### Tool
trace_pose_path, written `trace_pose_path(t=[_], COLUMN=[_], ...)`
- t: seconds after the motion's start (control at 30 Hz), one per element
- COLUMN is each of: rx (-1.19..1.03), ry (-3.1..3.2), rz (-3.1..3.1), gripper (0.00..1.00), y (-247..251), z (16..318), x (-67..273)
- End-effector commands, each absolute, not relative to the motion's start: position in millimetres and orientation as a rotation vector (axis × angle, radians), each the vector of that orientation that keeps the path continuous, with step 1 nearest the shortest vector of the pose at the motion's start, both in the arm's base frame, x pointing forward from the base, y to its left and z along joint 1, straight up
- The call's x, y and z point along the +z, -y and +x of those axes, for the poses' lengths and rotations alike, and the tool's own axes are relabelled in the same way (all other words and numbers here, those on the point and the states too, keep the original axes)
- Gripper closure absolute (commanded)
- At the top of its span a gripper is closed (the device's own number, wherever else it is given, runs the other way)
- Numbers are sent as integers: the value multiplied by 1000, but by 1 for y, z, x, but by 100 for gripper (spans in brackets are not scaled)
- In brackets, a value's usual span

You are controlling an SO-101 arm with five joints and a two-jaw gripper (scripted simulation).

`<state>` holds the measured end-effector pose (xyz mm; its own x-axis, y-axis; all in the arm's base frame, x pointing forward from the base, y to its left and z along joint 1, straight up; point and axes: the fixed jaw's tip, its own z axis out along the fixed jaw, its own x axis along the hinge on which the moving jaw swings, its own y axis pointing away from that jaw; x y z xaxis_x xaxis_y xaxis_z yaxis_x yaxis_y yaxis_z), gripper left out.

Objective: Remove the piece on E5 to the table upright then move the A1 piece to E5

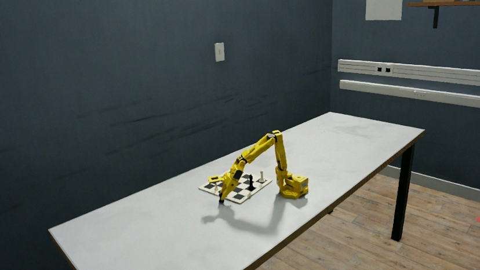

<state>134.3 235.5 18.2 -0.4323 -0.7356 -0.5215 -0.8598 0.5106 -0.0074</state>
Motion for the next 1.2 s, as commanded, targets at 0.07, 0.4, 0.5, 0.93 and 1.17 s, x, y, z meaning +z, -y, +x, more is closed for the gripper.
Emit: trace_pose_path(t=[0.07,0.4,0.5,0.93,1.17], rx=[367,367,367,366,366], ry=[-2288,-2288,-2288,-2288,-2288], rz=[-1311,-1311,-1311,-1311,-1311], gripper=[100,100,100,100,100], y=[-239,-239,-239,-239,-239], z=[133,133,133,133,133], x=[24,24,24,16,16])
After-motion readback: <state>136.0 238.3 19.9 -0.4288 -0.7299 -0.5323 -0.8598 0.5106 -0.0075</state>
